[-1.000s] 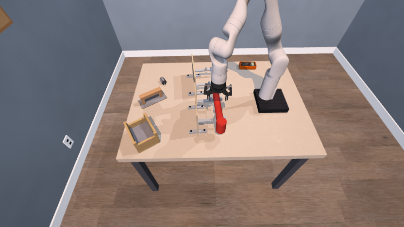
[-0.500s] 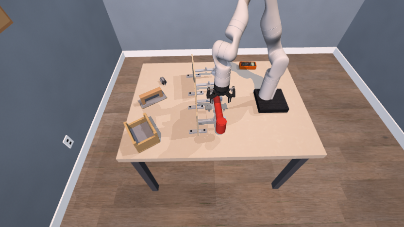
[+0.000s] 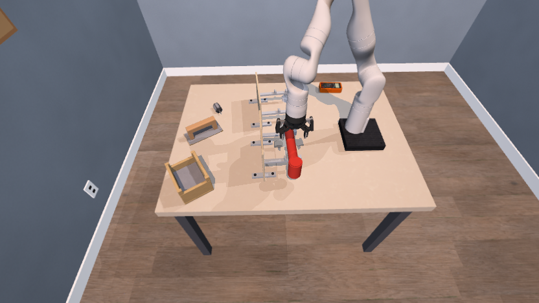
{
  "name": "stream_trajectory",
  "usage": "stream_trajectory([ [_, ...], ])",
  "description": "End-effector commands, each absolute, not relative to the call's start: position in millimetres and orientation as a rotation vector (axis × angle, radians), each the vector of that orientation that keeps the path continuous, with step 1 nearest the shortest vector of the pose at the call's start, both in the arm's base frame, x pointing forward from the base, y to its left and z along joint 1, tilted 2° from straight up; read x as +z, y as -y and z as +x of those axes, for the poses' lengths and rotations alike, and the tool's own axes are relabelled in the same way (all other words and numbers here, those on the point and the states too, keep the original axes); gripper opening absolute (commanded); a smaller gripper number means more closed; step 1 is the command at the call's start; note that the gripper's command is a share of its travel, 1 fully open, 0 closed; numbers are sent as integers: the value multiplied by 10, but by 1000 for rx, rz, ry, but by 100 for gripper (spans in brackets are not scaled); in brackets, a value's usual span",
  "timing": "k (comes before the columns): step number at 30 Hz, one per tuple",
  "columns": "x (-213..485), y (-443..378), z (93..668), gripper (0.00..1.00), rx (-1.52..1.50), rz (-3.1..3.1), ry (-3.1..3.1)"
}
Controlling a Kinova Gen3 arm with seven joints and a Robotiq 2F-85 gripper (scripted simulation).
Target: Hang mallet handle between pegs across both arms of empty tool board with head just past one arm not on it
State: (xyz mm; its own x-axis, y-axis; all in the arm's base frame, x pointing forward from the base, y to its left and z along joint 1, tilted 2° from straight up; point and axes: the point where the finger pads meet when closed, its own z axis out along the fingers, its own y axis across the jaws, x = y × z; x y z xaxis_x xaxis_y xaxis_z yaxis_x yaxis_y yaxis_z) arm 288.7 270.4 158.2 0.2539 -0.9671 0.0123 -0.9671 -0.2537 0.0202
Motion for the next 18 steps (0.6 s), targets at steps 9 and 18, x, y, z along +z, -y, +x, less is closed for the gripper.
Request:
stream_trajectory([
  [9, 1083, -2705, 2870, 100, -8, 2471, 1897],
  [18, 670, -2698, 2871, 100, -4, 2473, 1900],
])
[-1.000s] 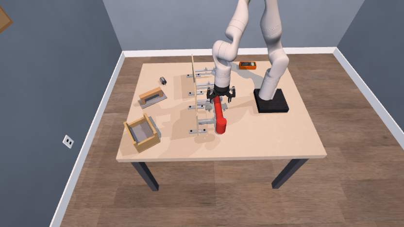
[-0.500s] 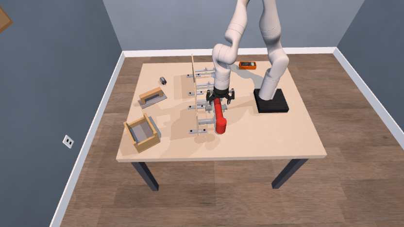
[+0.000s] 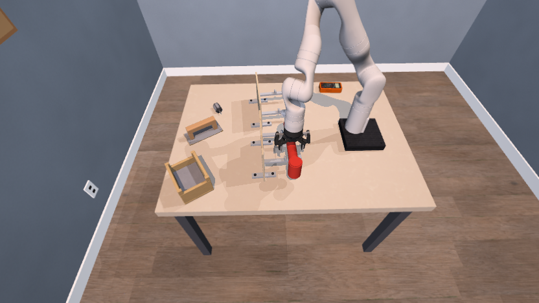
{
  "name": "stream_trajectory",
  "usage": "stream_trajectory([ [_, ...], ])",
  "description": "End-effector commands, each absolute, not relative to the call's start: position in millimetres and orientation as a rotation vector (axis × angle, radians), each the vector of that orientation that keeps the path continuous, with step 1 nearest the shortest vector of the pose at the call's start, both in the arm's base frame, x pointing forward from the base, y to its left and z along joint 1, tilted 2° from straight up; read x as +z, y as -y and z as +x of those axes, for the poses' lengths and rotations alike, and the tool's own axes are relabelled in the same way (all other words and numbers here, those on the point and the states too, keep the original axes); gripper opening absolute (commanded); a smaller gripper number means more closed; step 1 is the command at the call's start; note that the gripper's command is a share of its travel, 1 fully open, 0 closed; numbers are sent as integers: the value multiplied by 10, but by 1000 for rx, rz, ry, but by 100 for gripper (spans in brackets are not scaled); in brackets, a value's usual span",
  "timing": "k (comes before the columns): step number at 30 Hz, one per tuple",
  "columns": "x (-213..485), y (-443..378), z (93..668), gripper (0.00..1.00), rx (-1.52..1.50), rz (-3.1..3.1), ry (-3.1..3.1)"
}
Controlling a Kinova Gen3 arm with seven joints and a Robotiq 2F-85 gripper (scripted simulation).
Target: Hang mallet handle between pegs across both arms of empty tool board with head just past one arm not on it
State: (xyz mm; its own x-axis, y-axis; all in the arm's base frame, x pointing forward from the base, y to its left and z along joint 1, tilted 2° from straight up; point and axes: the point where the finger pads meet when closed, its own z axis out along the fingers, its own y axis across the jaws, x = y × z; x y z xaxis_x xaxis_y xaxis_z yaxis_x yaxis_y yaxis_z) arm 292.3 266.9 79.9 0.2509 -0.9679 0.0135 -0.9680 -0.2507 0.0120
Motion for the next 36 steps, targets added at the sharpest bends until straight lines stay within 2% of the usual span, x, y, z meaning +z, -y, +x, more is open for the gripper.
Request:
stream_trajectory([
  [1, 653, -2697, 2869, 100, -5, 2473, 1899],
  [16, 632, -2696, 2867, 100, -5, 2474, 1899],
  [17, 632, -2696, 2867, 10, -5, 2474, 1899],
  [36, 632, -2696, 2867, 10, -5, 2474, 1899],
])
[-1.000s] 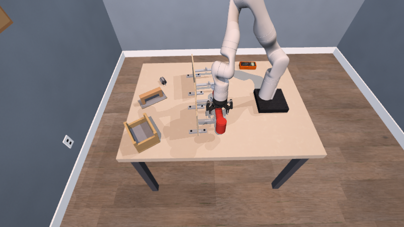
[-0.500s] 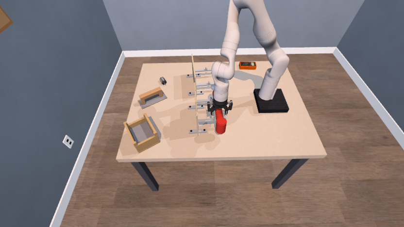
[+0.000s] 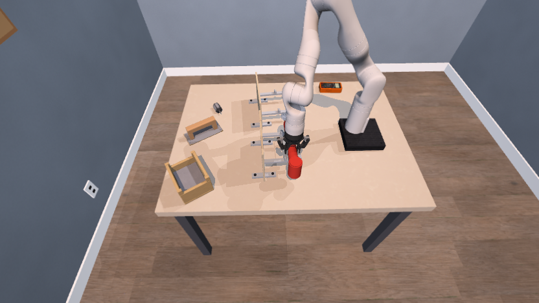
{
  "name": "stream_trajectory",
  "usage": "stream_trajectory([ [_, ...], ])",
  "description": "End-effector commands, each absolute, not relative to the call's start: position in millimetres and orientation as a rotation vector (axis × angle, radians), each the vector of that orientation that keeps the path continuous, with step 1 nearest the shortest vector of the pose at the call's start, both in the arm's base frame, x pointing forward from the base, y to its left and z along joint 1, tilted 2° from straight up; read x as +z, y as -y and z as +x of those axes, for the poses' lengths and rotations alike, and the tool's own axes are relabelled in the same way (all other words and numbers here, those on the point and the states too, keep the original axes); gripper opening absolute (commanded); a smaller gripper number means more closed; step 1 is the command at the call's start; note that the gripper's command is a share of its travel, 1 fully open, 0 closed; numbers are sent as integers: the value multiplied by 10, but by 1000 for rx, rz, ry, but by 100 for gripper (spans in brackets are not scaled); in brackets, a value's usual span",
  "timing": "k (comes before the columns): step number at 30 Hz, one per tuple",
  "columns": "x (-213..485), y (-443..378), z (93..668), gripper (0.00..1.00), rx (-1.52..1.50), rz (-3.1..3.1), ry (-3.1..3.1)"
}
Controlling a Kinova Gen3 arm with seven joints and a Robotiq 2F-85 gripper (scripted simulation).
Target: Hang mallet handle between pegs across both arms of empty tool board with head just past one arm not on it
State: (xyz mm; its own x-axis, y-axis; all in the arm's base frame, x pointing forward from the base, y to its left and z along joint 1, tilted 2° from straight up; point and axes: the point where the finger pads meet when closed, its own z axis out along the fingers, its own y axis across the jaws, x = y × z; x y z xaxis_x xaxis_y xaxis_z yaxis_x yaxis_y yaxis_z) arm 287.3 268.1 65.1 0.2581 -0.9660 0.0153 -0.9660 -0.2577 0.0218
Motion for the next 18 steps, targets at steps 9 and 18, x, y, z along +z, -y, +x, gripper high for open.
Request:
stream_trajectory([
  [9, 632, -2696, 2867, 10, -5, 2474, 1899],
  [18, 652, -2700, 2871, 10, -5, 2474, 1900],
])
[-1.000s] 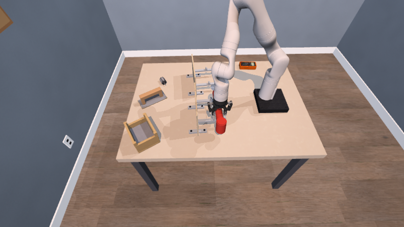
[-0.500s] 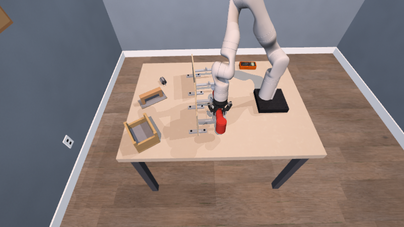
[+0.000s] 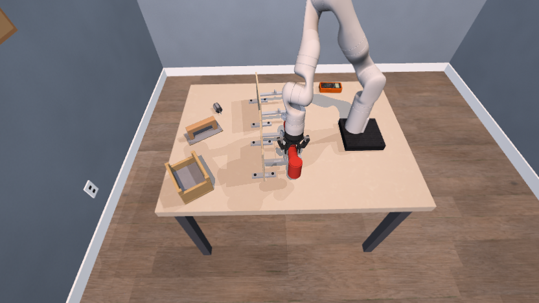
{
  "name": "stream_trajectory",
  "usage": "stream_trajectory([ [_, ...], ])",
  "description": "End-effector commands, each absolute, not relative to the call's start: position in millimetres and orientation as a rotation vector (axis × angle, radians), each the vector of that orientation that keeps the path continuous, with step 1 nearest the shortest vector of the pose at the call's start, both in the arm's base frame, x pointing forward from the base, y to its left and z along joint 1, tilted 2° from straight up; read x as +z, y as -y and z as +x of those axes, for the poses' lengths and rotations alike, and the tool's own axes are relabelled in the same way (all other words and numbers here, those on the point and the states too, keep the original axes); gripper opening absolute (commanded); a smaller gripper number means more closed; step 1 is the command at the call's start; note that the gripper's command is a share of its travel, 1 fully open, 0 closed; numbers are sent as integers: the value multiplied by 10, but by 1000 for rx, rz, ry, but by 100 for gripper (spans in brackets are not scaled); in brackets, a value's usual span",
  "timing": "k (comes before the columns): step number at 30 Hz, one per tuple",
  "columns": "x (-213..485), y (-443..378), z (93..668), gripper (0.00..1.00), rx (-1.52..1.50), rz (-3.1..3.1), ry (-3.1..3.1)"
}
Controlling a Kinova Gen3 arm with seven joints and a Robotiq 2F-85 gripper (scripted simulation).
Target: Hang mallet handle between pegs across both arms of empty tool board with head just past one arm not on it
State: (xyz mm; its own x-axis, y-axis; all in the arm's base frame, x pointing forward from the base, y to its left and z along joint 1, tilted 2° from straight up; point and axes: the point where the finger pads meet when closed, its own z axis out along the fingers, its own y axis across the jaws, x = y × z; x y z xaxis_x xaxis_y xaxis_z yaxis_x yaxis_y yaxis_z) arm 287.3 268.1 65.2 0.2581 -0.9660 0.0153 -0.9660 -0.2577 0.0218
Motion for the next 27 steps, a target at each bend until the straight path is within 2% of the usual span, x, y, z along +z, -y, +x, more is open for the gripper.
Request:
stream_trajectory([
  [1, 671, -2708, 2880, 10, -4, 2475, 1902],
  [20, 1522, -2709, 2892, 10, -1, 2468, 1898],
  [27, 1635, -2745, 2905, 10, -6, 2479, 1904],
])
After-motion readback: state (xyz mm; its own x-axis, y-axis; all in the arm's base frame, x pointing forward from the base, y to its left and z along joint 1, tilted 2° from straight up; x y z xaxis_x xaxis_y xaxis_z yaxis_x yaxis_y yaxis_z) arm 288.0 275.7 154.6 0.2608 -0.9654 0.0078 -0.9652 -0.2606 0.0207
